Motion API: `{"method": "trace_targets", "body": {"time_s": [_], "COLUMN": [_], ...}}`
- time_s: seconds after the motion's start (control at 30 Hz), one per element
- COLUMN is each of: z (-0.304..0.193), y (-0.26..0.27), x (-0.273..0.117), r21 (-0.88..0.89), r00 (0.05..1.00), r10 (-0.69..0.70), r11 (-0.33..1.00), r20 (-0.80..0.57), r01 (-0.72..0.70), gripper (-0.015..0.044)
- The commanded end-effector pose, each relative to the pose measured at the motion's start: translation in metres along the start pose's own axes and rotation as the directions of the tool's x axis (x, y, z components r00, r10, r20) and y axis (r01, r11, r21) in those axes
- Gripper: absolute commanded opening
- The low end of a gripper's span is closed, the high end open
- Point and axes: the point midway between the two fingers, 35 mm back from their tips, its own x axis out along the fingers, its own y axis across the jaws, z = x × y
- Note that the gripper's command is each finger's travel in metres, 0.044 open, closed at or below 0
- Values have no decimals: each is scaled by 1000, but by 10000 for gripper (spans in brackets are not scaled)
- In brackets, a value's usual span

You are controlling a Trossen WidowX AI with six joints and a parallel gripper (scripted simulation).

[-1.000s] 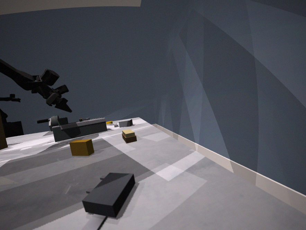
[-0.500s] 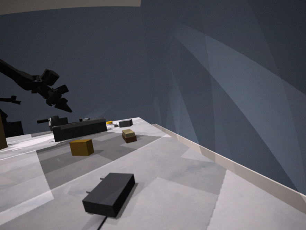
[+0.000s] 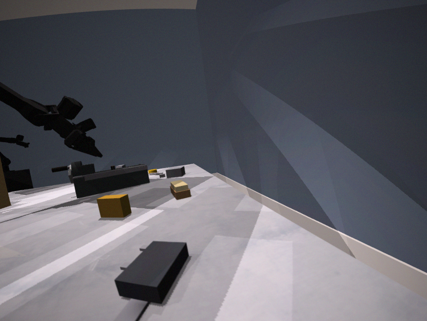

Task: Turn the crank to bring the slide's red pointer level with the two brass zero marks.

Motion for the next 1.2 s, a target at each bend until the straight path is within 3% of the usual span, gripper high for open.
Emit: {"method": "trace_targets", "body": {"time_s": [0.0, 0.5, 1.13, 1.17], "z": [0, 0, 0, 0], "y": [0, 0, 0, 0], "x": [0, 0, 0, 0], "r21": [0, 0, 0, 0], "r00": [1000, 1000, 1000, 1000], "r10": [0, 0, 0, 0], "r11": [1000, 1000, 1000, 1000], "r20": [0, 0, 0, 0], "r01": [0, 0, 0, 0], "gripper": [387, 0, 0, 26]}}
